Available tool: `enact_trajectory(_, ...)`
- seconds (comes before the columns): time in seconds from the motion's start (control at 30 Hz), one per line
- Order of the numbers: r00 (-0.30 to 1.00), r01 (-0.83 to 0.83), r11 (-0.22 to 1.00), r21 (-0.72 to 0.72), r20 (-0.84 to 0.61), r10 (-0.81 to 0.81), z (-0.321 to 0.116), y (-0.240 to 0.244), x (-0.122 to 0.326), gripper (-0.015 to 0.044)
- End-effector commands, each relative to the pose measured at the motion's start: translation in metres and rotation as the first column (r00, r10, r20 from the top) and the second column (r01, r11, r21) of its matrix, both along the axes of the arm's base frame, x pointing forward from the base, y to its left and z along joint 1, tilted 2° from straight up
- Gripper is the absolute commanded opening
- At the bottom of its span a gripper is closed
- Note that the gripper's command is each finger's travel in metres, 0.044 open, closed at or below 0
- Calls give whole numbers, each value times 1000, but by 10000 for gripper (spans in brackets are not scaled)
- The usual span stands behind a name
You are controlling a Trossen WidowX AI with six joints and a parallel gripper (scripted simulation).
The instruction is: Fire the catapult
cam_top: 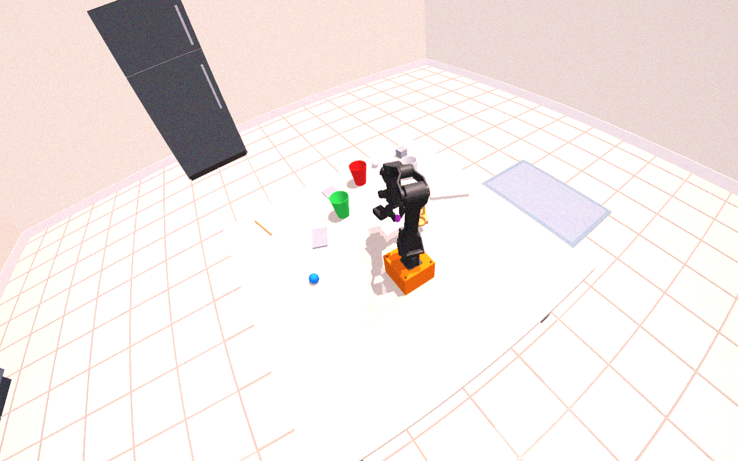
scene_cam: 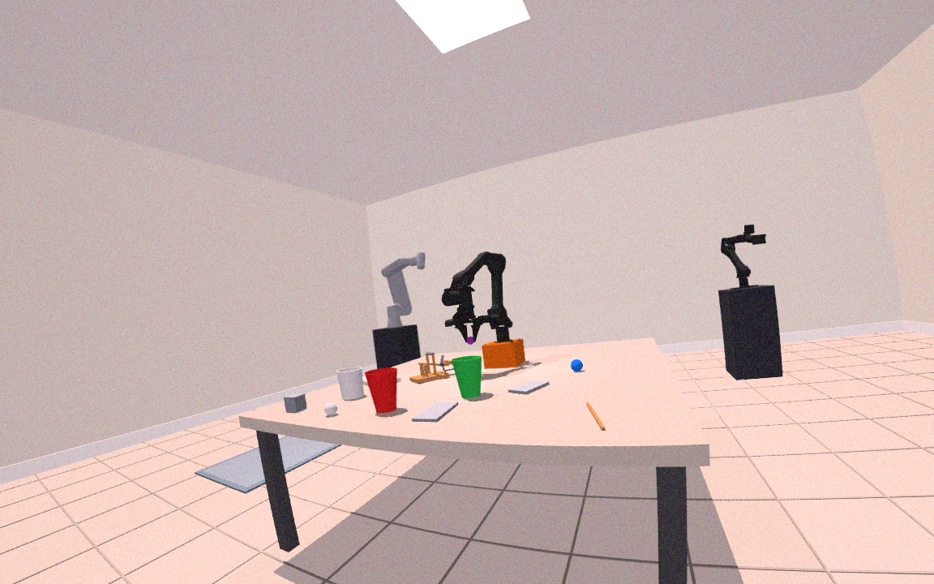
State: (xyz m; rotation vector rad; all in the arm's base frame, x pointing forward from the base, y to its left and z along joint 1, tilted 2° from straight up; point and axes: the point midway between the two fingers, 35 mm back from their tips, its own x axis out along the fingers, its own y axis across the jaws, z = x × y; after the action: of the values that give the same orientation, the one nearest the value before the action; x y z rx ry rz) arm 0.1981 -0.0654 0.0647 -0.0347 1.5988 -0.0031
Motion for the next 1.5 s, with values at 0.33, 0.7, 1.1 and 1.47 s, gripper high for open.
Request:
enact_trajectory(0.33, 972, 211, 978, -1, -111, -209, -4, -45, 10, 0)
enact_trajectory(0.7, 902, 380, 925, -9, -215, -373, -16, -86, 9, 0)
enact_trajectory(1.1, 814, 513, 858, -24, -302, -496, -32, -122, -1, 0)
enact_trajectory(1.47, 814, 513, 858, -24, -302, -496, -51, -123, -2, 0)
